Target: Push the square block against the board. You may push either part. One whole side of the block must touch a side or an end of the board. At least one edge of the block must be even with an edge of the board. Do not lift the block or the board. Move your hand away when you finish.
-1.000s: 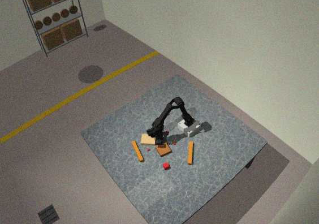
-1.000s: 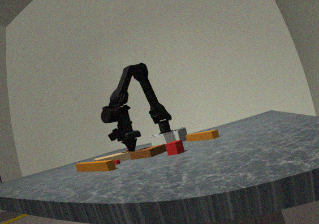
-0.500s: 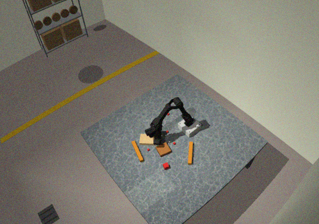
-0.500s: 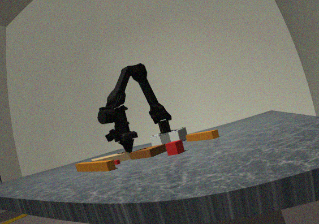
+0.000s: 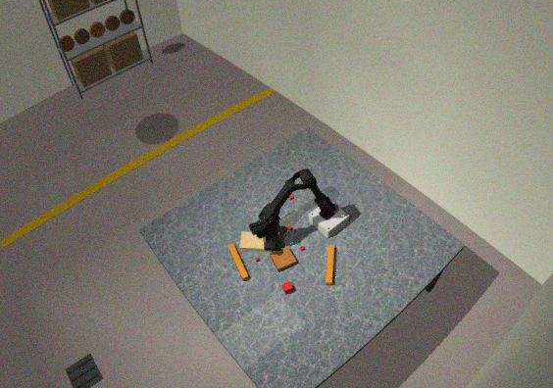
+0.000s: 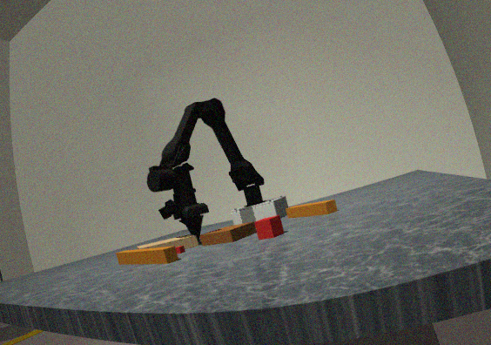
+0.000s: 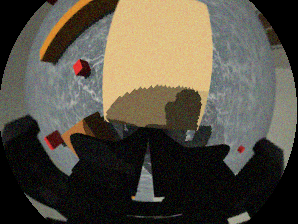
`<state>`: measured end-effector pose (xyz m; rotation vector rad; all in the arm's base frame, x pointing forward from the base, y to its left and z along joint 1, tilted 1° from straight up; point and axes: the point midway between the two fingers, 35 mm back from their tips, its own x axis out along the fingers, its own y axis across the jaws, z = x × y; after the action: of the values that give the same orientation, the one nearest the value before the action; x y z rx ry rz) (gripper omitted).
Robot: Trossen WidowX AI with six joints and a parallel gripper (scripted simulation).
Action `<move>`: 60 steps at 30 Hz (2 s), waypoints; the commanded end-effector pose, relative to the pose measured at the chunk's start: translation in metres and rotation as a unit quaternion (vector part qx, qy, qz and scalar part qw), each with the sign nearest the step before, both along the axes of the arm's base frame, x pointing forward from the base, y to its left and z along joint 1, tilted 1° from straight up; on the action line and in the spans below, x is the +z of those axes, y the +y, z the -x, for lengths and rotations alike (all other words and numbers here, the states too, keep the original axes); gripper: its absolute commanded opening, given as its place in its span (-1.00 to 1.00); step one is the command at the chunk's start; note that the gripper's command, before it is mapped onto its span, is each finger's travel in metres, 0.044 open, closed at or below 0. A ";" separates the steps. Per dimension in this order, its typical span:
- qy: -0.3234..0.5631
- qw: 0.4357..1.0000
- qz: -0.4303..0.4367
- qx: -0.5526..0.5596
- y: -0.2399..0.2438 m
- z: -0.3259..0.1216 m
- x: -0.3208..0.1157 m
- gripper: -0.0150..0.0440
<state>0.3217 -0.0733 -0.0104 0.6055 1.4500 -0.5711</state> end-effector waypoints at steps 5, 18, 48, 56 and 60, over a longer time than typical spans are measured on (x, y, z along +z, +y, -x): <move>0.000 1.000 0.003 0.002 -0.002 -0.001 -0.001 -0.49; 0.000 1.000 0.003 0.002 -0.002 -0.001 -0.001 -0.49; 0.000 1.000 0.003 0.002 0.008 0.009 -0.001 -0.49; 0.001 1.000 0.002 0.002 0.018 0.018 -0.002 -0.49; 0.001 1.000 0.002 0.002 0.022 0.023 -0.002 -0.49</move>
<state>0.3036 -0.0538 -0.0110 0.5987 1.4484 -0.5633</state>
